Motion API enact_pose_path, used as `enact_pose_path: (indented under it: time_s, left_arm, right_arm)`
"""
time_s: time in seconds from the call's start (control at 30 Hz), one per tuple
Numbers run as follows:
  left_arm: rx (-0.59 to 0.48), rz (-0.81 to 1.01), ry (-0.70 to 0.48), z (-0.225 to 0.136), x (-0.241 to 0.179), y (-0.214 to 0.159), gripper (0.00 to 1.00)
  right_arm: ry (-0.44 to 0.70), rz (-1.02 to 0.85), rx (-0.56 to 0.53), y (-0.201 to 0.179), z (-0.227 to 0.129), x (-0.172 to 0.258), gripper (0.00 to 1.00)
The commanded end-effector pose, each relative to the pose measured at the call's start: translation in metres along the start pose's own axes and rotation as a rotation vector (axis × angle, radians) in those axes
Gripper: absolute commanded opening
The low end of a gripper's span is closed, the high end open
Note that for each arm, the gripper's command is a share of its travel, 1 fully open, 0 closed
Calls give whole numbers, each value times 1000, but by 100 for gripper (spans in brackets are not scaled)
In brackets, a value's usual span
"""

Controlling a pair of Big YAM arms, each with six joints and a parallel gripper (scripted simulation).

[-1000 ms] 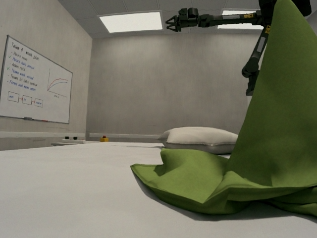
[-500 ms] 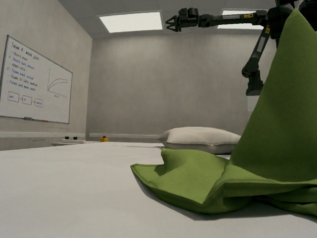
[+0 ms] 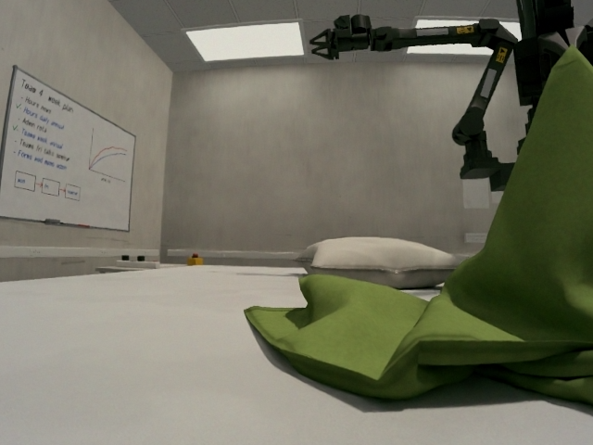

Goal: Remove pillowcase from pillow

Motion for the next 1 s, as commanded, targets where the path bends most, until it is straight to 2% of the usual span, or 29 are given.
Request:
enact_pose_path:
  time_s: [0.0, 0.17, 0.97]
  left_arm:
    - [16, -17, 19, -3, 10, -16, 2]
    - [-30, -20, 19, 13, 11, -4, 2]
    - [-37, -38, 61, 20, 36, -65, 2]
  right_arm:
    - [-9, -14, -51, 28, -8, -4, 60]
    - [-9, -14, -51, 28, -8, -4, 60]
    - [-9, -14, -51, 28, -8, -4, 60]
Point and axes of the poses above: on each arm, the point where the finger pads meet when closed, its own z axis out along the fingers, its own x axis across the jaws, y = z × x, the point moved 5 cm from there along -z, back along the fingers, and after that the axes turned 1 degree about -z, right-handed, at the moved point
